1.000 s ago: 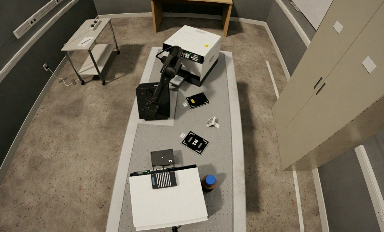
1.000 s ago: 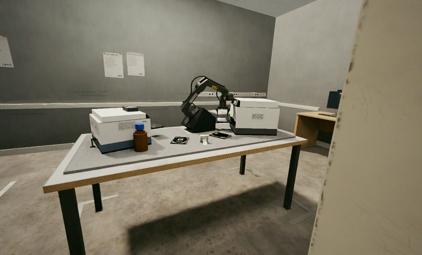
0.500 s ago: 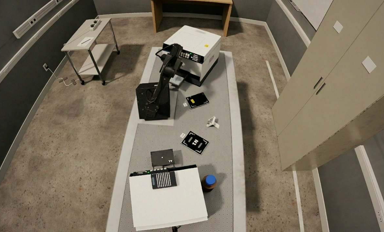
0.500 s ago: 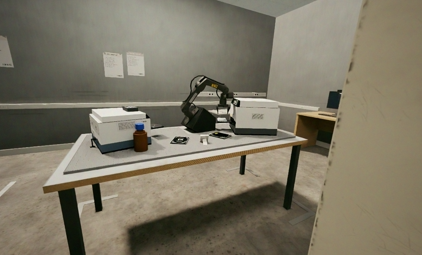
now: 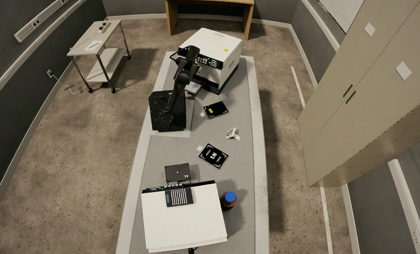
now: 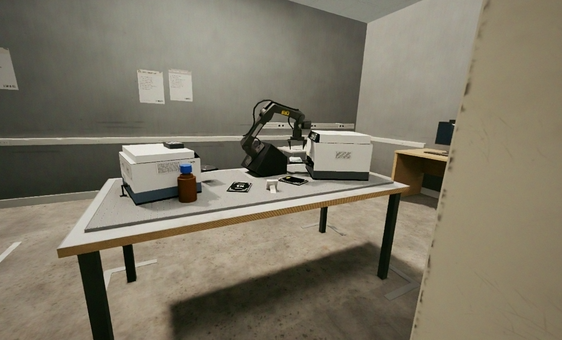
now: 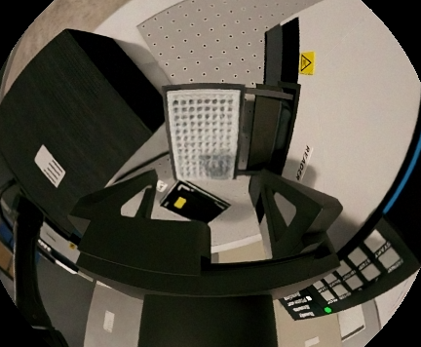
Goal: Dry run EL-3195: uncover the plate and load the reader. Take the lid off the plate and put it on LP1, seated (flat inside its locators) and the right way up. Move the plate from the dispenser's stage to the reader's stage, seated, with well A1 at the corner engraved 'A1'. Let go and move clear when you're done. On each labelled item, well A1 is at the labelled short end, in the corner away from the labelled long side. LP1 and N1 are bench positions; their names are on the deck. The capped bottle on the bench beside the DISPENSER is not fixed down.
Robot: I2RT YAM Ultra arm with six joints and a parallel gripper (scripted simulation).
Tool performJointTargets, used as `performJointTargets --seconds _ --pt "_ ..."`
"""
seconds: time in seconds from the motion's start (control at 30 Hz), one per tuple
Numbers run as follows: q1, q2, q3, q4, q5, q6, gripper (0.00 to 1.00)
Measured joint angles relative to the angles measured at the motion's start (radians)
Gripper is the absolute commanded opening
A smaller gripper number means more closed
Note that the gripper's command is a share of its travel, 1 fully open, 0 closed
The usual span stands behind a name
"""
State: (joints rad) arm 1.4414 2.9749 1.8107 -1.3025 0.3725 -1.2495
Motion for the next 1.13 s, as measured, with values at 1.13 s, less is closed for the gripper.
performJointTargets --seconds 1.13 --pt "0.015 0.0 0.069 -0.073 -0.012 0.01 1.0"
